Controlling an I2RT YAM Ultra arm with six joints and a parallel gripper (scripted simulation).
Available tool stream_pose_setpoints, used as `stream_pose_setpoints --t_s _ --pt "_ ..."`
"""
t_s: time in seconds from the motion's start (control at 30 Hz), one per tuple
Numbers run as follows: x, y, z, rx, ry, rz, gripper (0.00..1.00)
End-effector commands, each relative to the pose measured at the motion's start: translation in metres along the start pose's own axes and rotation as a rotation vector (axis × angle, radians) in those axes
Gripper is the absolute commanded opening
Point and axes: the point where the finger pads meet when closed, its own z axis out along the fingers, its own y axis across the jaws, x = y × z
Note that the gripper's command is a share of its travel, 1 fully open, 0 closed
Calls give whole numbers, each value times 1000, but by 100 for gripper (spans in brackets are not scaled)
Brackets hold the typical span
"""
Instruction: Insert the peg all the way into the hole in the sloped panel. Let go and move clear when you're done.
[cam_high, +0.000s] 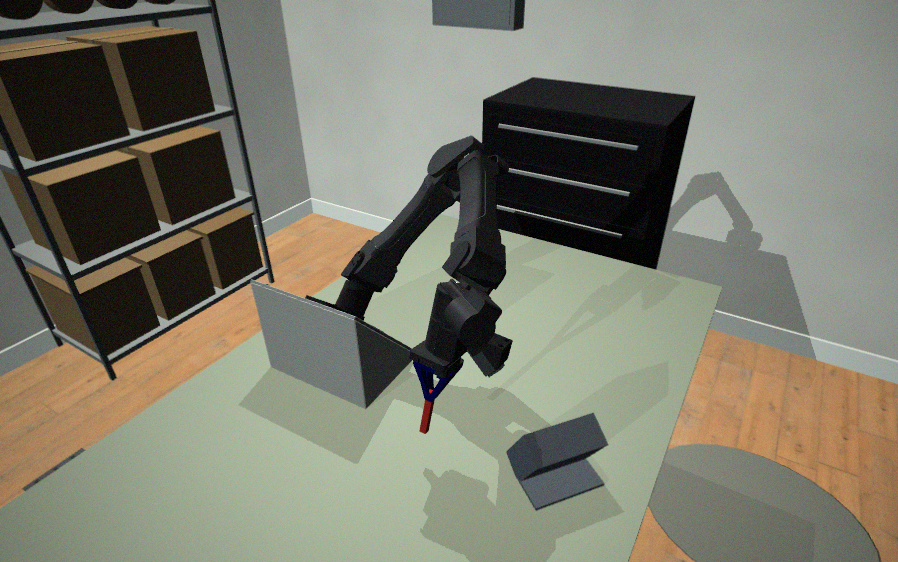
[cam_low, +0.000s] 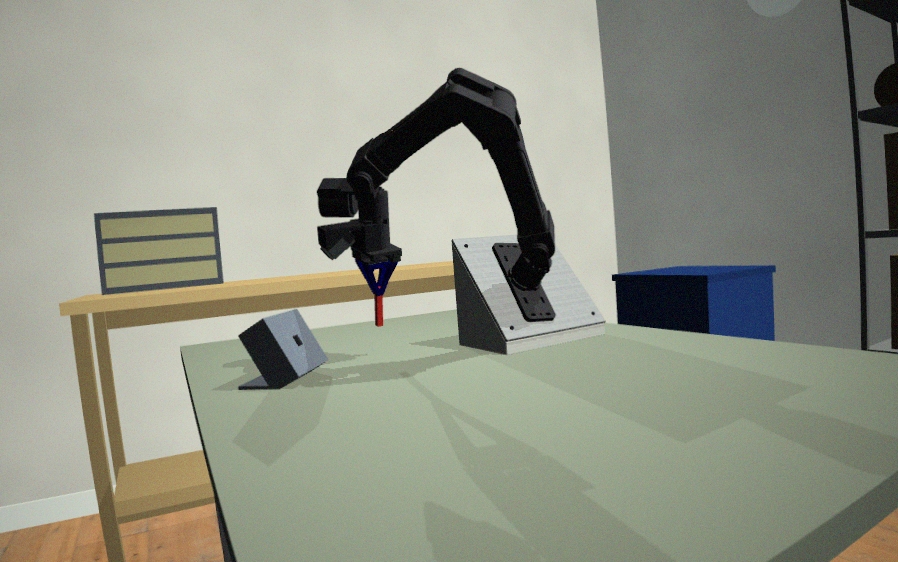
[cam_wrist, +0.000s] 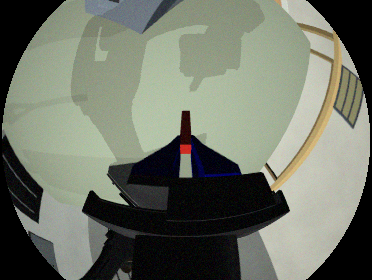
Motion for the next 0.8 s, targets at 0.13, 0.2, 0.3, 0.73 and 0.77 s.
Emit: stream_pose_setpoints --t_s 0.13,0.2,0.3,0.73,0.77 --pt "-10 -2 -11 104 -47 -42 0" --pt "-11 -1 -11 112 -47 -49 0" --pt "-11 -2 -13 127 -55 -52 0" --pt "-22 10 -15 226 -69 -133 0" --pt "-22 10 -15 226 -69 -133 0"
